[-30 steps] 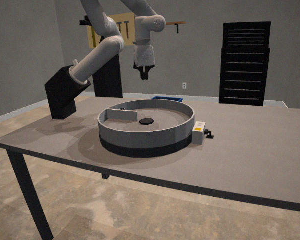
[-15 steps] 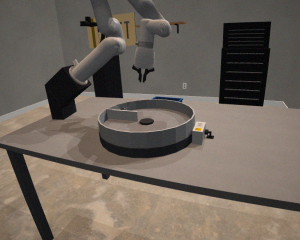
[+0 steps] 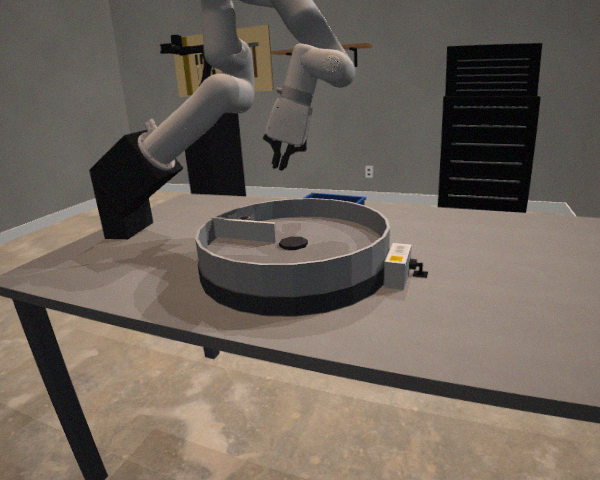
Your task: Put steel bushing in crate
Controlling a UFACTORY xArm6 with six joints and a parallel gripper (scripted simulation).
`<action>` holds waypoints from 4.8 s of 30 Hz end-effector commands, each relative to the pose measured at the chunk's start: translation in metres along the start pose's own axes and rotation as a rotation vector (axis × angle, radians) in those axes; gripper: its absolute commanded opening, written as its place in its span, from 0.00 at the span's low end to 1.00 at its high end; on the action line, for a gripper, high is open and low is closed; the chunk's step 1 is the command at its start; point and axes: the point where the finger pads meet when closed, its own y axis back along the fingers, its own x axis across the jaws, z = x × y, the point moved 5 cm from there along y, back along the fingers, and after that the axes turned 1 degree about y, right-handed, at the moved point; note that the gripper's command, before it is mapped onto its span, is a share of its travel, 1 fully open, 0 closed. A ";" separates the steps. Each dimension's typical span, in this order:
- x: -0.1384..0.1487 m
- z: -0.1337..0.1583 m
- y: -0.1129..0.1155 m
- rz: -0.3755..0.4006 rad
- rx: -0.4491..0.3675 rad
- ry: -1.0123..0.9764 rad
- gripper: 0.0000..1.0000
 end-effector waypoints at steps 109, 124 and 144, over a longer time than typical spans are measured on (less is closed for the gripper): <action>-0.010 0.136 -0.084 -0.562 -0.096 -1.817 0.10; -0.003 0.133 -0.106 -0.562 -0.096 -1.817 0.10; -0.002 0.133 -0.110 -0.562 -0.096 -1.817 0.10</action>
